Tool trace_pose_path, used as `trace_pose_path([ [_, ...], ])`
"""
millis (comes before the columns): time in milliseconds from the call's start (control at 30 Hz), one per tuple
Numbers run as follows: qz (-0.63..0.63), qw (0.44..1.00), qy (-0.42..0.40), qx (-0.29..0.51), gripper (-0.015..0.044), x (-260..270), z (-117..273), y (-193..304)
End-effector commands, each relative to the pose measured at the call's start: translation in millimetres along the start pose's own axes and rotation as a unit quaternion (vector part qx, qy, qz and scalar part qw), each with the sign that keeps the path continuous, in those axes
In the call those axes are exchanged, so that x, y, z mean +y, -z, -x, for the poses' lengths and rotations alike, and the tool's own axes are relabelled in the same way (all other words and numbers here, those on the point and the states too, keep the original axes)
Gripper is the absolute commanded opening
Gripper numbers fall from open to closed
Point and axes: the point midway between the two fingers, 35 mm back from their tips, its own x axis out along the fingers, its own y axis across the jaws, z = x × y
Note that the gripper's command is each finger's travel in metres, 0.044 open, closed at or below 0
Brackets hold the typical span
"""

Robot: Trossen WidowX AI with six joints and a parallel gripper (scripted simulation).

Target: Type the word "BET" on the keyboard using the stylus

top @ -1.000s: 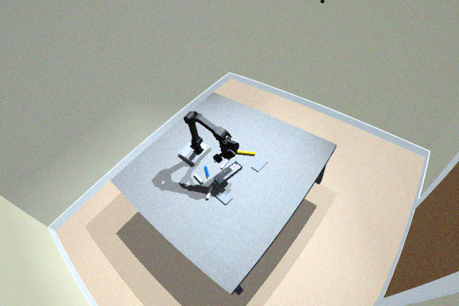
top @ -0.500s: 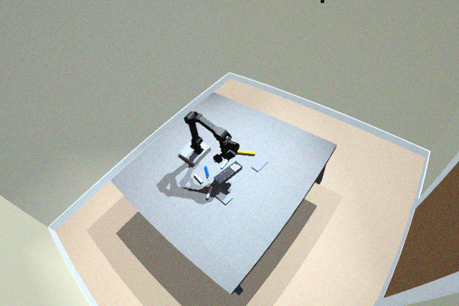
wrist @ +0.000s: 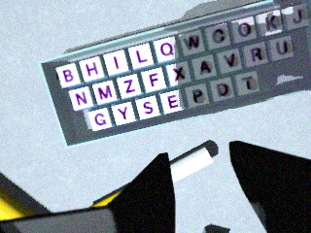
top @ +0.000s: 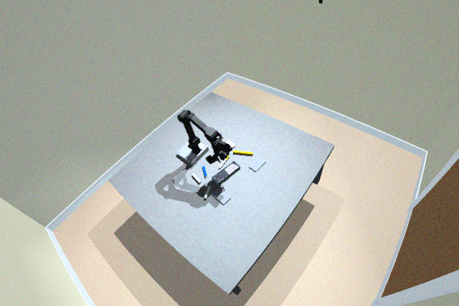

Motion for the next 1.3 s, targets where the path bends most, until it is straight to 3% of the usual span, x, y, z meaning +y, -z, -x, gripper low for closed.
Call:
trace_pose_path([
  [0,-0.043,0.998,0.011,-0.047,0.015,-38,-1,18],
  [367,-0.17,0.964,0.07,-0.195,0.015,-120,-28,81],
  [1267,-0.172,0.963,0.071,-0.197,0.015,-122,-38,82],
])
